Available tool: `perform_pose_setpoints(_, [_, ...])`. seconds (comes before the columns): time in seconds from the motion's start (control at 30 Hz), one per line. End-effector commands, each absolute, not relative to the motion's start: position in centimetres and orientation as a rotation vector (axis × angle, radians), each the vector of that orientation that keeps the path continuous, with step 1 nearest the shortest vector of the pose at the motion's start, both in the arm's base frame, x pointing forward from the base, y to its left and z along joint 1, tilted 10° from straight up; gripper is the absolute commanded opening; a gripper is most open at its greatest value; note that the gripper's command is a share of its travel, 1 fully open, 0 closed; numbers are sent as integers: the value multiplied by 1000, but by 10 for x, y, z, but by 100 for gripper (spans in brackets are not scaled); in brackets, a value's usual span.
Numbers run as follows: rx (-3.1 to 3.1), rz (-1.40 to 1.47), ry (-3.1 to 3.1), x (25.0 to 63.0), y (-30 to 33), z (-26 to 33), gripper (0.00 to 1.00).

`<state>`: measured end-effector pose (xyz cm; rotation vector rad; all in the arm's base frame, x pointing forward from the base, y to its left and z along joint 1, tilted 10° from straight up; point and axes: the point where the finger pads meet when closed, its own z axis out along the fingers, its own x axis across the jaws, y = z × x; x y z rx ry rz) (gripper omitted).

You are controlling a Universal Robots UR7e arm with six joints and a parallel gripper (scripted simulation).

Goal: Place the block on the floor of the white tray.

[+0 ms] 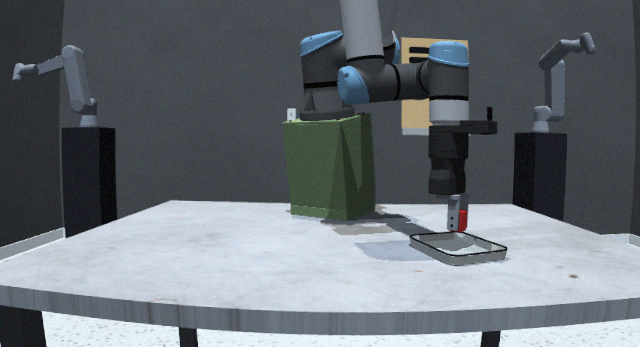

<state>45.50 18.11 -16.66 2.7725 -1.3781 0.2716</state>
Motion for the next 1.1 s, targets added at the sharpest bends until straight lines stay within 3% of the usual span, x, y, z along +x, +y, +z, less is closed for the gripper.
perform_pose_setpoints(0.0, [2773, 274, -1378, 457, 181, -174, 0])
perform_pose_setpoints(1.07, [2773, 274, -1378, 460, 178, -200, 0])
